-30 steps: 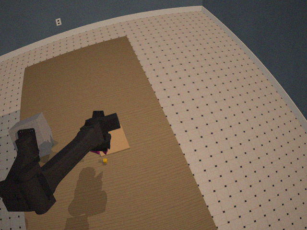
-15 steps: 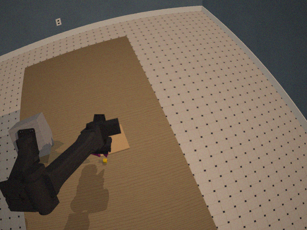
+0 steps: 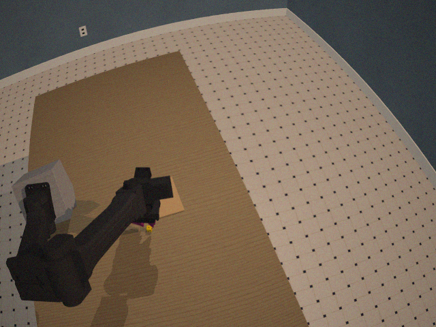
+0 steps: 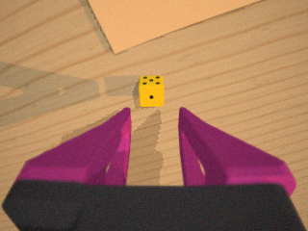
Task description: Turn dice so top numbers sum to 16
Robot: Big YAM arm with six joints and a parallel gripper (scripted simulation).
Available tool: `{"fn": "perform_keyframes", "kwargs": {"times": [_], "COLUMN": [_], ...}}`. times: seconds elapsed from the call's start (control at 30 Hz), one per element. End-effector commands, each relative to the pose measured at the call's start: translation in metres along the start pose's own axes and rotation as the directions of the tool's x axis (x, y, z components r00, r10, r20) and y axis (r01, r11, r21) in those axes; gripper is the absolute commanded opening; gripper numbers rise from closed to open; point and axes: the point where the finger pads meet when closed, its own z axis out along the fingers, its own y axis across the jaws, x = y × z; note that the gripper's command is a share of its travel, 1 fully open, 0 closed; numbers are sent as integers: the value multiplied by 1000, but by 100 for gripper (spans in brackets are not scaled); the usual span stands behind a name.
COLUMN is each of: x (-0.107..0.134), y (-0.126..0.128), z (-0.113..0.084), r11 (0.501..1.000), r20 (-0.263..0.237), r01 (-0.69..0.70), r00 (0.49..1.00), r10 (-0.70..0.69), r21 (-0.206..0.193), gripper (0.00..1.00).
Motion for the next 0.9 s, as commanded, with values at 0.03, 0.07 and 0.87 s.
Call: {"fn": "perform_keyframes", "kwargs": {"times": [0.03,0.07,0.87], "x": [-8,-4,-6], "y": [2,4,3], "z": [1,6,11], "r11": [999,999,999], "r20": [9,5,6], "r01": [39,32,35], "r00": [999,999,999], "r10": [-39,-32,-35], "r21": [6,-4,-2], "gripper": [30,30,30]}}
